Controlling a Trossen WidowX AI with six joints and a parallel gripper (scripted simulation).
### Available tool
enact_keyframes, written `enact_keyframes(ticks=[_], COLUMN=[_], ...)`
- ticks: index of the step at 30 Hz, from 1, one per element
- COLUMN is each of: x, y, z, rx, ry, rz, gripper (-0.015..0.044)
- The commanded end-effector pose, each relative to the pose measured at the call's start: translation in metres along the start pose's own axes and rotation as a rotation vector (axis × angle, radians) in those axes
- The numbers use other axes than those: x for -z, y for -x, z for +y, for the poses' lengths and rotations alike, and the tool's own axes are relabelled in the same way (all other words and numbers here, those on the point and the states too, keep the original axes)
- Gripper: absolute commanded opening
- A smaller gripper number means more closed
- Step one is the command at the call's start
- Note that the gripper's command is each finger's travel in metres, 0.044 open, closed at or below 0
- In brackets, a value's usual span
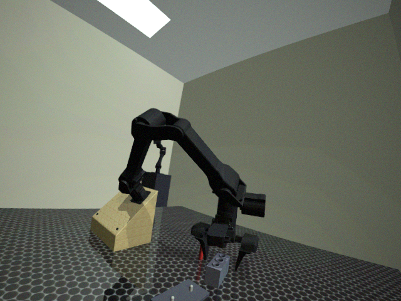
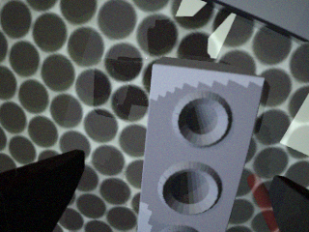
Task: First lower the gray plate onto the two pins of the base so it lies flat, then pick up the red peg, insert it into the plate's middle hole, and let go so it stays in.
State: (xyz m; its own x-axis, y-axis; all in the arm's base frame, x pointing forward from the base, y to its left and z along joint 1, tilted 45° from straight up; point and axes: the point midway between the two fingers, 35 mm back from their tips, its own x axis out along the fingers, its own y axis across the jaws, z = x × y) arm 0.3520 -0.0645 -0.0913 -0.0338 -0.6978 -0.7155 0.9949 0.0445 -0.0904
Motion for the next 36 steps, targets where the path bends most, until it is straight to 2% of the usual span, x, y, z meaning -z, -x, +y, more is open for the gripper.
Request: enact_keyframes(ticks=[1,16,28,36], x=[0.000,-0.001,-0.001,-0.001], y=[-0.009,-0.030,-0.030,-0.030], z=[-0.003,-0.005,-0.005,-0.005], rx=[0.010,0.011,0.011,0.011], ry=[0.010,0.010,0.010,0.010], rz=[-0.007,-0.009,-0.009,-0.009], gripper=[0.0440,0.0440,0.0125,0.0072])
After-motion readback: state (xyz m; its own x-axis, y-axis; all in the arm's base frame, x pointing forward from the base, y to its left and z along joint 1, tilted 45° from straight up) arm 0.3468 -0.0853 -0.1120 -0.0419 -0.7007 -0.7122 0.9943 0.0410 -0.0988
